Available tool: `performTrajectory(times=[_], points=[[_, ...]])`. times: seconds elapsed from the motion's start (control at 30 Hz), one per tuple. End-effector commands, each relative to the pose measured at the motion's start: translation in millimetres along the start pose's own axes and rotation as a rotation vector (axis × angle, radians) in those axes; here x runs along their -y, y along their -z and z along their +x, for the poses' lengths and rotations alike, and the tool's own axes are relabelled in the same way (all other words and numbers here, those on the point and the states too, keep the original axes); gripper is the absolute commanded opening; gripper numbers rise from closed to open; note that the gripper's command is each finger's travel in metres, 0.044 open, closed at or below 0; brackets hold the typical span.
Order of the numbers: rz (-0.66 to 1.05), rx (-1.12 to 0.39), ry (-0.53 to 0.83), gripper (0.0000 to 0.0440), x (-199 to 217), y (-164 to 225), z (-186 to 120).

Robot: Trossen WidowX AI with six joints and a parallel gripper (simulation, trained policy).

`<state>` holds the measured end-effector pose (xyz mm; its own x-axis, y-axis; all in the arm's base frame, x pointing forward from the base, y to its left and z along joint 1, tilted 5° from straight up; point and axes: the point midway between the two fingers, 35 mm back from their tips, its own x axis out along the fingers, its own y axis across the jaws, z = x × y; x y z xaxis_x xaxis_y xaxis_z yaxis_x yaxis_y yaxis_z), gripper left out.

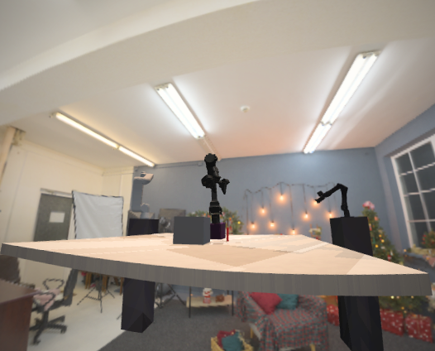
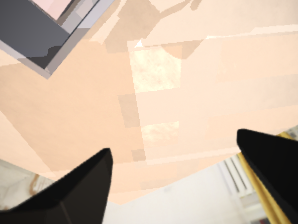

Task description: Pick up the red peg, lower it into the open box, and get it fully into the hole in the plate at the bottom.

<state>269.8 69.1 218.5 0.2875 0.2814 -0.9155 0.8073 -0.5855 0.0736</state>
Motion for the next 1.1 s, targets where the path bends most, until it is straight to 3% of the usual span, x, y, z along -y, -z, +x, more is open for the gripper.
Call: performTrajectory(times=[0.0, 0.5, 1.07], points=[[-0.110, 0.037, 0.047, 0.0375, 24.0, -1.1, 15.4], [-0.397, 0.195, 0.215, 0.0371, 84.3, -29.1, 62.7], [-0.598, 0.343, 0.347, 0.0374, 109.1, -72.2, 105.5]])
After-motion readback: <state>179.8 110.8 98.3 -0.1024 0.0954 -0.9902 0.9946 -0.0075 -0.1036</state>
